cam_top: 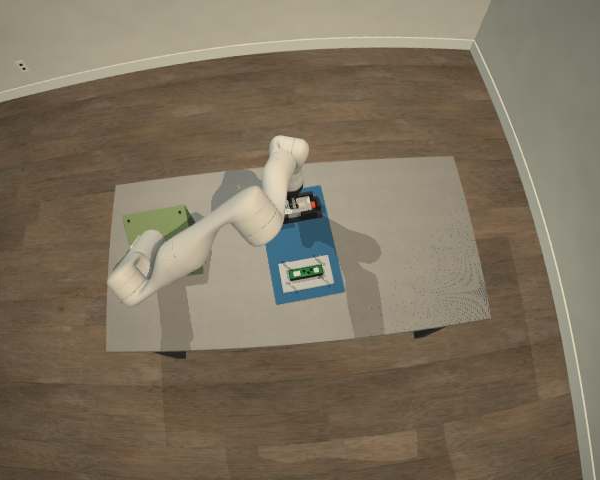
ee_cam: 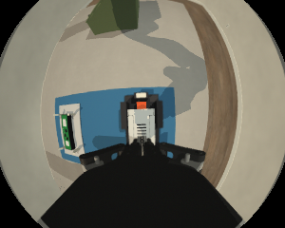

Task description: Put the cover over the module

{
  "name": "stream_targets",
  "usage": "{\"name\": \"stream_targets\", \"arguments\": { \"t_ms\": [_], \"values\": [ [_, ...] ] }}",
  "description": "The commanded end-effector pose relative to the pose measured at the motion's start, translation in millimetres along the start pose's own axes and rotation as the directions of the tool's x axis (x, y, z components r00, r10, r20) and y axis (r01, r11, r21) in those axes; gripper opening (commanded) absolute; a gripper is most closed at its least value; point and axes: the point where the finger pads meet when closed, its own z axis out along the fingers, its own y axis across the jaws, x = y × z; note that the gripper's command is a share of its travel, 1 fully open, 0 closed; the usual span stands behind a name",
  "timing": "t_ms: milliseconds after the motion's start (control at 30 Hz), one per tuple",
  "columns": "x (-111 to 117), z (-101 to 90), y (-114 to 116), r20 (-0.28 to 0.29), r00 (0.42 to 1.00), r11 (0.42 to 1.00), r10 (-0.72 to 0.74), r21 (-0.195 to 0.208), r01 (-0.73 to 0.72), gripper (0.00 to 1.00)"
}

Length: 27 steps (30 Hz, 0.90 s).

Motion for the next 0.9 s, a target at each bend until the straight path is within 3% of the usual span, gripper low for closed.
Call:
{"name": "stream_targets", "arguments": {
  "t_ms": [0, 767, 800, 867],
  "values": [
    [-0.6, -1.1, 0.4, 0.002, 1.0, 1.0, 0.0, -0.001, 0.0, 0.0],
    [-0.6, -1.1, 0.4, 0.002, 1.0, 1.0, 0.0, -0.001, 0.0, 0.0],
    [-0.6, -1.1, 0.4, 0.002, 1.0, 1.0, 0.0, -0.001, 0.0, 1.0],
    [-0.6, -1.1, 0.4, 0.002, 1.0, 1.0, 0.0, -0.001, 0.0, 1.0]
  ]
}}
